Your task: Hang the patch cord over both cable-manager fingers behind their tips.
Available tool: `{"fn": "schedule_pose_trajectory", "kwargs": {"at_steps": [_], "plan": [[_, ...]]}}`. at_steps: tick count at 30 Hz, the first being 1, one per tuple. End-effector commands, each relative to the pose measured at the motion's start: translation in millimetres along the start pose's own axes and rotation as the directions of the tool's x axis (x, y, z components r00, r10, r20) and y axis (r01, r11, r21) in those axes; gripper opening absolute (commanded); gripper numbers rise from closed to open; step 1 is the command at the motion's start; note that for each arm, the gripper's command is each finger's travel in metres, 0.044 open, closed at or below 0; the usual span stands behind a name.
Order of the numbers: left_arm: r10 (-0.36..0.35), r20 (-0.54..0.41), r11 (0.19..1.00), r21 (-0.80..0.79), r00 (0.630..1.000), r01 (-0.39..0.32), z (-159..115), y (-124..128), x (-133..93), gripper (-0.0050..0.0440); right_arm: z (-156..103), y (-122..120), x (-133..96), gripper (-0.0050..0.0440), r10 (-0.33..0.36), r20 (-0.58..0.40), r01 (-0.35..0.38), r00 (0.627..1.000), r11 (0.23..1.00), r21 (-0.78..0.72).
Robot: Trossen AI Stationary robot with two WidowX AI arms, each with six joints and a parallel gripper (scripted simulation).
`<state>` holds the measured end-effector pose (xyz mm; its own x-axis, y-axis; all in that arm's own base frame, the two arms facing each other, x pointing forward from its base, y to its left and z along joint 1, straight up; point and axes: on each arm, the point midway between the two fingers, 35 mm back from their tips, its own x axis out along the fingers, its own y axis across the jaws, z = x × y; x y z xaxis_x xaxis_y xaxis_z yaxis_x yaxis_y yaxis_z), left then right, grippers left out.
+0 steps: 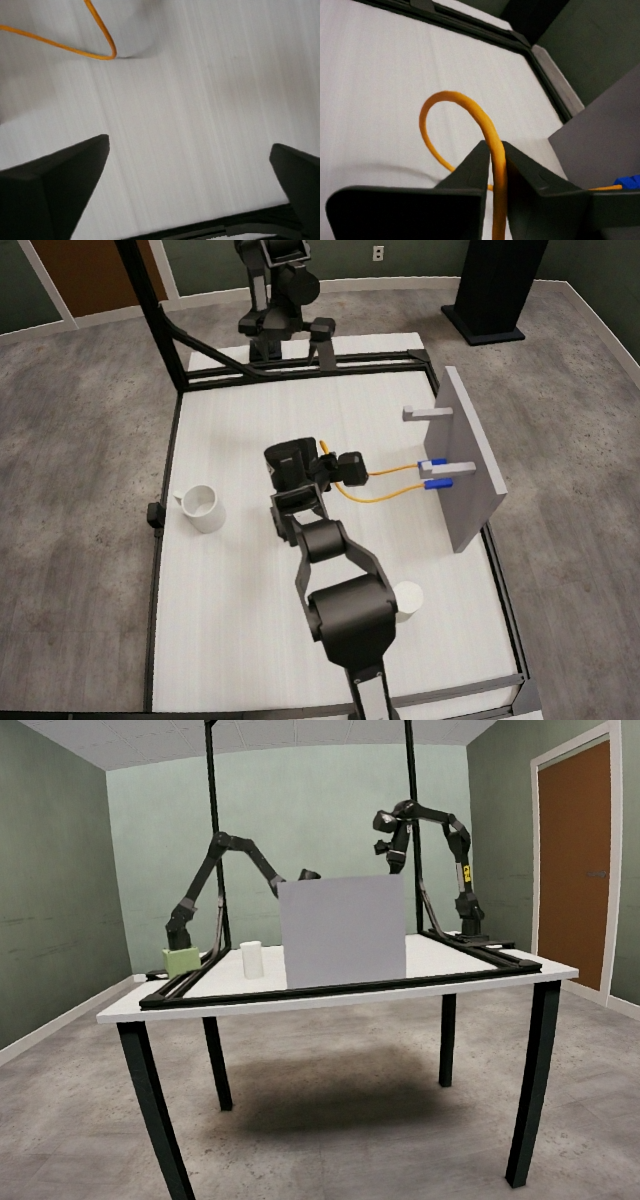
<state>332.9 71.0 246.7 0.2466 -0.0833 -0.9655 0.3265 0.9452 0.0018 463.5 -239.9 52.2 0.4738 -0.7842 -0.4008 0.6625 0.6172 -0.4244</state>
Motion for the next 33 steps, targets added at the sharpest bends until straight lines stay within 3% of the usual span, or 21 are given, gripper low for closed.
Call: {"fn": "schedule_pose_trajectory", "kwargs": {"at_steps": [1,33], "plan": [[0.01,0.017,1.0,0.003,1.0,-0.01,-1.6,-1.3,-7.5,0.044,23.4,-12.4,-2.5,0.0025,-0.003,0.027,0.002,1.0,0.999,0.051],[0.01,0.017,1.0,0.003,1.0,-0.01,-1.6,-1.3,-7.5,0.044,52.2,-57.4,5.4,0.0025,0.017,-0.03,-0.011,0.999,0.98,0.199]]}}
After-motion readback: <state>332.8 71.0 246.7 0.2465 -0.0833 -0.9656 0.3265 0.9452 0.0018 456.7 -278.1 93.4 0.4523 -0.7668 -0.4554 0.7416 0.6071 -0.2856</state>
